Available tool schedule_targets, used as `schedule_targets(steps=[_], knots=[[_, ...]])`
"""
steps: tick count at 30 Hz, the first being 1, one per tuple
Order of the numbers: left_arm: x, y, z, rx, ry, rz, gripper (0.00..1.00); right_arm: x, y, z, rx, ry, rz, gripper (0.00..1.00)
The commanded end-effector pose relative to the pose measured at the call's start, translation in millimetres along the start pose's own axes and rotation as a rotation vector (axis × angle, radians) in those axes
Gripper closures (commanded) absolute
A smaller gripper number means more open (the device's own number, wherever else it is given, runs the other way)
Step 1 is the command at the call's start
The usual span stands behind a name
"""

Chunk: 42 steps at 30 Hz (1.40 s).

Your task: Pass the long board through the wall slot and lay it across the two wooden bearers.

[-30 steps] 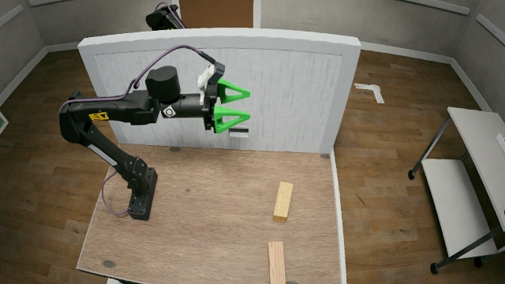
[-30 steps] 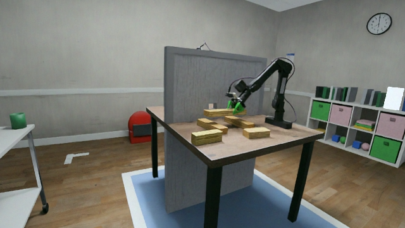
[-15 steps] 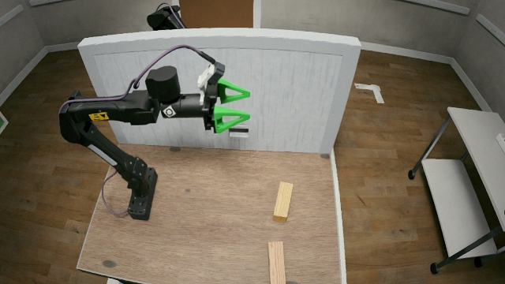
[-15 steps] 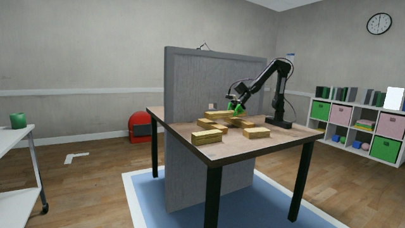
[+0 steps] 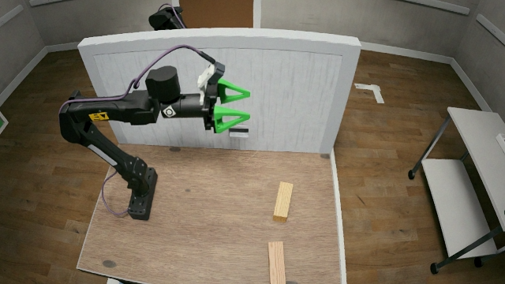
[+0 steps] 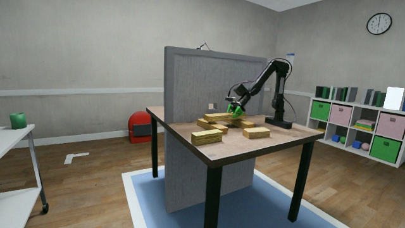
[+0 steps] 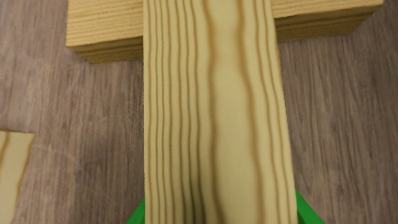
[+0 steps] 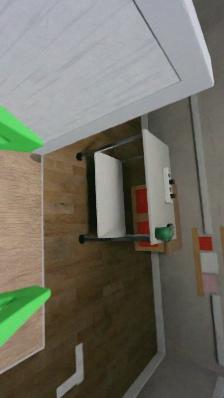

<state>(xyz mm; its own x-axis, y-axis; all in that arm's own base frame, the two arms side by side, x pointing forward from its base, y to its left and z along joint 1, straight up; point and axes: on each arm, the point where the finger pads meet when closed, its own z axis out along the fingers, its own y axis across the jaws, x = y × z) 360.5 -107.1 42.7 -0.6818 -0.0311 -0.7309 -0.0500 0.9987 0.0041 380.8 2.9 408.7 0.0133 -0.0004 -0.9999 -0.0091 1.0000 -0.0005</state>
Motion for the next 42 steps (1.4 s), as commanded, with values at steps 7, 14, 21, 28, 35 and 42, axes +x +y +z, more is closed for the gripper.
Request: schedule_targets(steps=[7,14,21,28,35,42], knots=[[-39.2,-6.1,1.6,0.031,-0.144,-0.073,1.00,-41.5,1.0,0.8,-0.010,-0.116,-0.001,0.22],[-17.3,-5.5,5.5,0.029,-0.108,-0.051,1.00,-41.5,1.0,0.8,-0.010,-0.116,-0.001,0.22],[-32.2,-7.9,11.1,0.027,-0.127,-0.067,1.00,-41.5,1.0,0.8,-0.010,-0.116,-0.001,0.22],[-38.5,-16.4,5.2,0.050,-0.159,-0.061,0.22,-41.5,1.0,0.8,-0.010,-0.116,-0.001,0.22],[-21.9,-8.7,2.0,0.041,-0.135,-0.050,0.22,-41.5,1.0,0.8,-0.010,-0.116,-0.001,0.22],[-32.3,-11.1,-2.3,0.033,-0.111,-0.040,0.22,-41.5,1.0,0.8,-0.010,-0.116,-0.001,0.22]])
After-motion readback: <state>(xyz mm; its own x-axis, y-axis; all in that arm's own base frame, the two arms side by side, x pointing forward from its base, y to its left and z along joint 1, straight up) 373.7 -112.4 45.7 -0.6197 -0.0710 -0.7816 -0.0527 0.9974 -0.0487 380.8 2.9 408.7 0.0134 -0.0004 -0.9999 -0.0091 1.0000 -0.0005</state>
